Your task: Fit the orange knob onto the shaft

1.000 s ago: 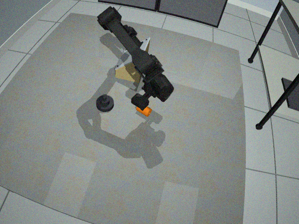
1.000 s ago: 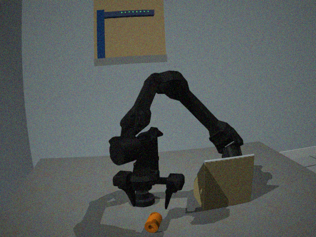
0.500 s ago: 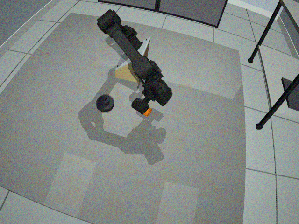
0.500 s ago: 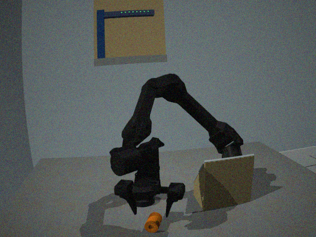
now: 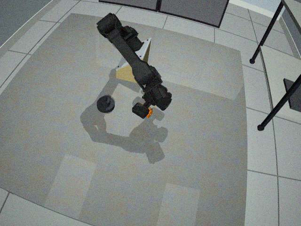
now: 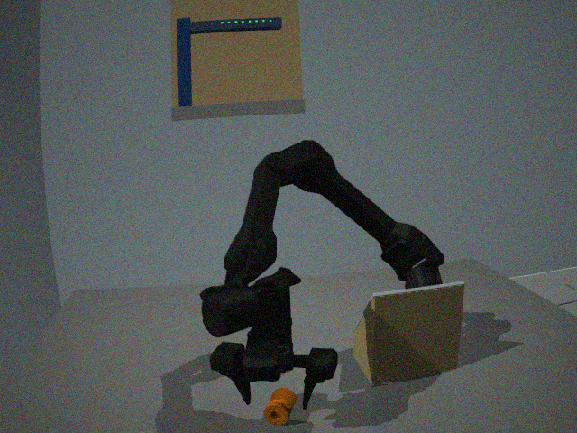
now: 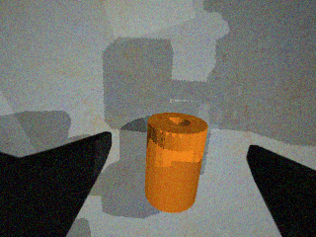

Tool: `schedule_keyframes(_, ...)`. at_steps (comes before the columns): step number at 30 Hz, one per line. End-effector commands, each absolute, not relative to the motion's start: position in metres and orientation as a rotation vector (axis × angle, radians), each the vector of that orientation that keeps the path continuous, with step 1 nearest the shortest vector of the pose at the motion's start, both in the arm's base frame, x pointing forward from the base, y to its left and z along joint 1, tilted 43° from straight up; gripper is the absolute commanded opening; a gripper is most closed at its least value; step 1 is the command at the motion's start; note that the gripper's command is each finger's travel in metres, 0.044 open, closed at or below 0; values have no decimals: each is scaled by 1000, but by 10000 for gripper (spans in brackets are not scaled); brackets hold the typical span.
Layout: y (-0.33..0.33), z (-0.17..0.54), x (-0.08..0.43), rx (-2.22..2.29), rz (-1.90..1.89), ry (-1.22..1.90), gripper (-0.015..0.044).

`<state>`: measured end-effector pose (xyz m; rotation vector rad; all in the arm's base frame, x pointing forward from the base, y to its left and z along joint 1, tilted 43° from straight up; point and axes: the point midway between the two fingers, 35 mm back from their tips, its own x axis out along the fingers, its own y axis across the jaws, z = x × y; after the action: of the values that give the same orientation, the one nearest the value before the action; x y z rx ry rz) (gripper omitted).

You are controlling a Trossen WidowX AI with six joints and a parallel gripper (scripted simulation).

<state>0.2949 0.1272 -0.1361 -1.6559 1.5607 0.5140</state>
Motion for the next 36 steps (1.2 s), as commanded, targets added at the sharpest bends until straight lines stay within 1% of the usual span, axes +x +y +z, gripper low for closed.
schedule_keyframes(1,119,-142,295,-1662,515,1569,440)
schedule_keyframes(9,112,-150,296,-1663,514,1569,440)
schedule_keyframes(16,112,-150,296,-1663,514,1569,256)
schedule_keyframes(17,112,-150,296,-1663,514,1569,240)
schedule_keyframes(27,112,-150,296,-1663,514,1569,240)
schedule_keyframes(36,112,-150,296,-1663,514,1569,181)
